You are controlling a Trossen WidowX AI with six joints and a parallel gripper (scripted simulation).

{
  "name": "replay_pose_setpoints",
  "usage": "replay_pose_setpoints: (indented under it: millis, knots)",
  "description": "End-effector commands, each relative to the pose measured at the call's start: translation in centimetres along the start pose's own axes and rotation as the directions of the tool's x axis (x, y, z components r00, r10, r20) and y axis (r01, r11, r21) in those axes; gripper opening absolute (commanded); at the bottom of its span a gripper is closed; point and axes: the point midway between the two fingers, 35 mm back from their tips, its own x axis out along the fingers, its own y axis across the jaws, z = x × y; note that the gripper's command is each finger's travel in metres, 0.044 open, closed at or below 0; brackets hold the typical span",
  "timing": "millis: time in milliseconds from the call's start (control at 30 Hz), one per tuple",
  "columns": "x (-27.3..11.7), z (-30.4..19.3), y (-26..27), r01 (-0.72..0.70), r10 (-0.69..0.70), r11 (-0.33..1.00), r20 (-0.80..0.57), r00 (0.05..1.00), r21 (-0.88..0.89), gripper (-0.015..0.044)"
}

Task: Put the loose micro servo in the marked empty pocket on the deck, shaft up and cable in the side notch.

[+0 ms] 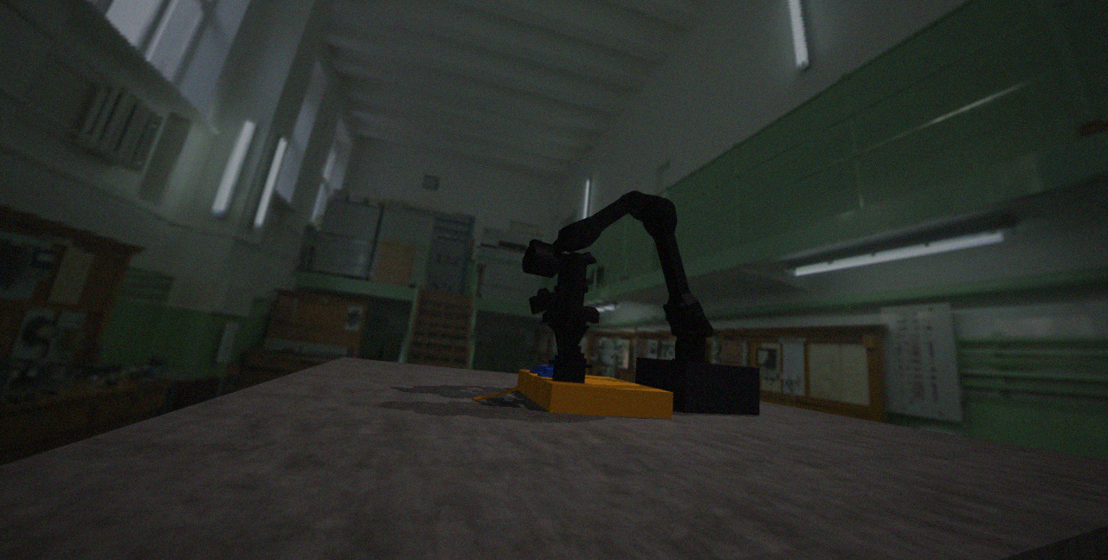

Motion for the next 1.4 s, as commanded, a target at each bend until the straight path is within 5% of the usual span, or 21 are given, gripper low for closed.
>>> replay_pose_setpoints:
  millis: [0,1367]
  knots:
    - [0.5,-0.1,0.0,0.001,-0.001,1.0,-0.004,1.0,-0.002,0.0]
    - [2.2,-0.1,0.0,0.001,-0.001,1.0,-0.004,1.0,-0.002,0.0]
